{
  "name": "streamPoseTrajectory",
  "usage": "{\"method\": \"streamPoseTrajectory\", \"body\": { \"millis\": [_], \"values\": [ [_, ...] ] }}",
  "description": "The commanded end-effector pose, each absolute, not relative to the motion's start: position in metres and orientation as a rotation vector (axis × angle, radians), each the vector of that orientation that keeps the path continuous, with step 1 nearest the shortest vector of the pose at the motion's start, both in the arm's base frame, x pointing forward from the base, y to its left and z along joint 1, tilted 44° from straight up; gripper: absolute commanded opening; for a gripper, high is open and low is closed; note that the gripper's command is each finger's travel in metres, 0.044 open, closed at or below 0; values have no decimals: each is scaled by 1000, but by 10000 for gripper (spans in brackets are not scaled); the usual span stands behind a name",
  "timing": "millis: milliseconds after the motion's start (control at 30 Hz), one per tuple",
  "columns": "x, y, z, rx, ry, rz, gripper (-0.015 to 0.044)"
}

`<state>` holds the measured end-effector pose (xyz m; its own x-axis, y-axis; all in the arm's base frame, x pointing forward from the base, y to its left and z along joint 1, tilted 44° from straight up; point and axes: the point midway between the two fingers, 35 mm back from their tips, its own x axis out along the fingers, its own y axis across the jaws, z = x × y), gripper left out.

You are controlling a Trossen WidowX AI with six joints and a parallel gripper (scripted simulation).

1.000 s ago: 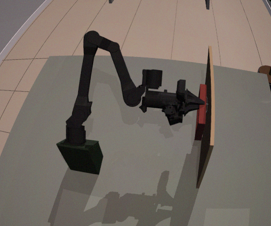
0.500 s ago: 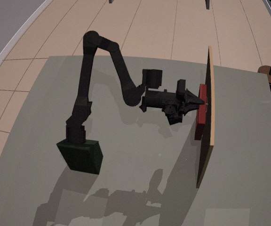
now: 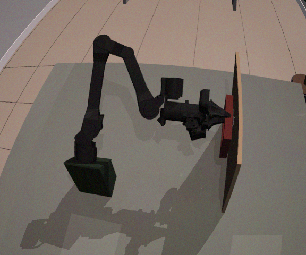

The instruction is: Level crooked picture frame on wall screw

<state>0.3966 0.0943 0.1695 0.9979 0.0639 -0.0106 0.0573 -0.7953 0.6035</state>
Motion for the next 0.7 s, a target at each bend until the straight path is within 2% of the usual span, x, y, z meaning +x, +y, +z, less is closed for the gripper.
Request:
{"method": "streamPoseTrajectory", "body": {
  "millis": [0, 667],
  "values": [
    [397, 95, 175, 2490, 76, 26, 0],
    [397, 96, 175, 2491, 76, 26, 0]
  ]
}}
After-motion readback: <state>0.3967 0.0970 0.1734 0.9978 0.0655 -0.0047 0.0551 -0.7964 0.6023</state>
